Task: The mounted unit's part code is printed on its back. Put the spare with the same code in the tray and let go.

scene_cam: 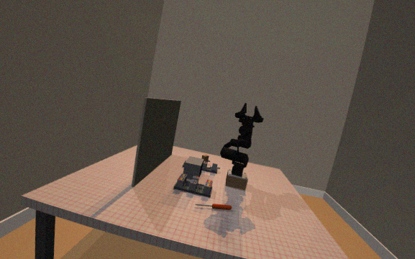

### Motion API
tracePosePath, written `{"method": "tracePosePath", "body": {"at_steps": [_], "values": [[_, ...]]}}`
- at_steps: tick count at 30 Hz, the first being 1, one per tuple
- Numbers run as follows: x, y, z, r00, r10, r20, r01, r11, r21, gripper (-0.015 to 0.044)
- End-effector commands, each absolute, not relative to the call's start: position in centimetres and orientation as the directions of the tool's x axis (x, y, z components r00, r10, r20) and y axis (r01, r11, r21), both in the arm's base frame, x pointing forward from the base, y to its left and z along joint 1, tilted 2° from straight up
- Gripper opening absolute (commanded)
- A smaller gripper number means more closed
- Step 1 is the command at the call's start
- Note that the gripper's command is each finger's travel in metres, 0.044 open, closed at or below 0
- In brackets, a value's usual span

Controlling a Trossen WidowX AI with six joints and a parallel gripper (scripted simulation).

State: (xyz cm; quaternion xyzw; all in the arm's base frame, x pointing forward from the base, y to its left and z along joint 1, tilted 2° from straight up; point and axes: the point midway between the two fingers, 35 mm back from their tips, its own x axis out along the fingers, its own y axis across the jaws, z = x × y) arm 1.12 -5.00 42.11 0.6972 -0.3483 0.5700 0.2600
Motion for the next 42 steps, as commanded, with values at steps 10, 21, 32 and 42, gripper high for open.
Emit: {"method": "tracePosePath", "body": {"at_steps": [10, 21, 32, 42], "values": [[0.9, -8.4, 43.3, 0.095, -0.313, 0.945, -0.633, -0.752, -0.185, 0.0440], [8.5, -22.5, 43.3, 0.327, -0.745, 0.581, 0.117, -0.578, -0.808, 0.0440], [23.9, -25.1, 37.1, 0.725, -0.686, 0.062, 0.271, 0.202, -0.941, 0.0440], [34.5, -19.1, 30.1, 0.812, -0.413, -0.413, 0.036, 0.742, -0.670, 0.0440]]}}
